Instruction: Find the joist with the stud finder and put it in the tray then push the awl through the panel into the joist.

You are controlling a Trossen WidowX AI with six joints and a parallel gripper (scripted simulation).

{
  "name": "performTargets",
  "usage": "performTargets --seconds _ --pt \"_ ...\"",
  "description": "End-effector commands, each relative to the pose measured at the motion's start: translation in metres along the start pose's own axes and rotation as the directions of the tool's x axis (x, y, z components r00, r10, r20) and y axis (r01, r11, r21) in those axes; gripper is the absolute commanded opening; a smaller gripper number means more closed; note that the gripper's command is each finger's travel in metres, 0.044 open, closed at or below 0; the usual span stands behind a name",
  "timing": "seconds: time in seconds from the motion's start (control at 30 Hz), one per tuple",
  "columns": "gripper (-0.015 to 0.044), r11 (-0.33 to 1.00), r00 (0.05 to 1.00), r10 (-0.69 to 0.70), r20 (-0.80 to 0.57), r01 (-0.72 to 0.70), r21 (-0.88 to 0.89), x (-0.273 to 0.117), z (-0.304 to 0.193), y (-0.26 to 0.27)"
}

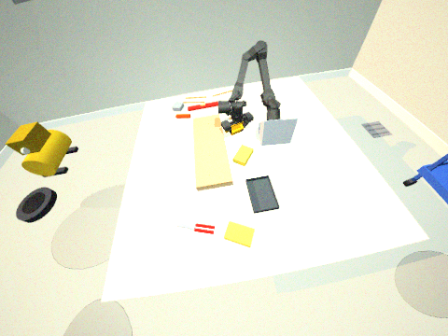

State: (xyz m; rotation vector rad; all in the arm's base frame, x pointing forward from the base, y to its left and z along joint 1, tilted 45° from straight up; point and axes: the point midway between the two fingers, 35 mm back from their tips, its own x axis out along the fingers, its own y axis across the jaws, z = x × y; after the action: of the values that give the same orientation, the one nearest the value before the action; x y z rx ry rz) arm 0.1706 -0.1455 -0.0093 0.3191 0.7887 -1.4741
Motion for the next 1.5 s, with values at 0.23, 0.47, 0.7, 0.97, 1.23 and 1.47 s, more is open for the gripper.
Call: performTargets --seconds 0.23,0.47,0.7,0.97,1.23,1.47 --pt "0.0367 1.000 1.000 -0.004 0.002 0.004 -0.007 0.001 -0.001 -0.001" --pt "0.0261 1.000 1.000 -0.004 0.001 0.004 -0.007 0.000 0.000 -0.001" --pt "0.0078 1.000 1.000 -0.002 -0.002 0.002 -0.007 -0.007 0.000 0.001" --pt "0.0000 1.000 1.000 -0.001 -0.005 0.001 -0.007 -0.016 0.000 0.002" --pt "0.0000 1.000 1.000 0.000 -0.006 0.000 -0.007 -0.025 0.001 0.002" --pt "0.0000 1.000 1.000 0.000 -0.007 0.000 -0.007 -0.033 0.002 0.003"
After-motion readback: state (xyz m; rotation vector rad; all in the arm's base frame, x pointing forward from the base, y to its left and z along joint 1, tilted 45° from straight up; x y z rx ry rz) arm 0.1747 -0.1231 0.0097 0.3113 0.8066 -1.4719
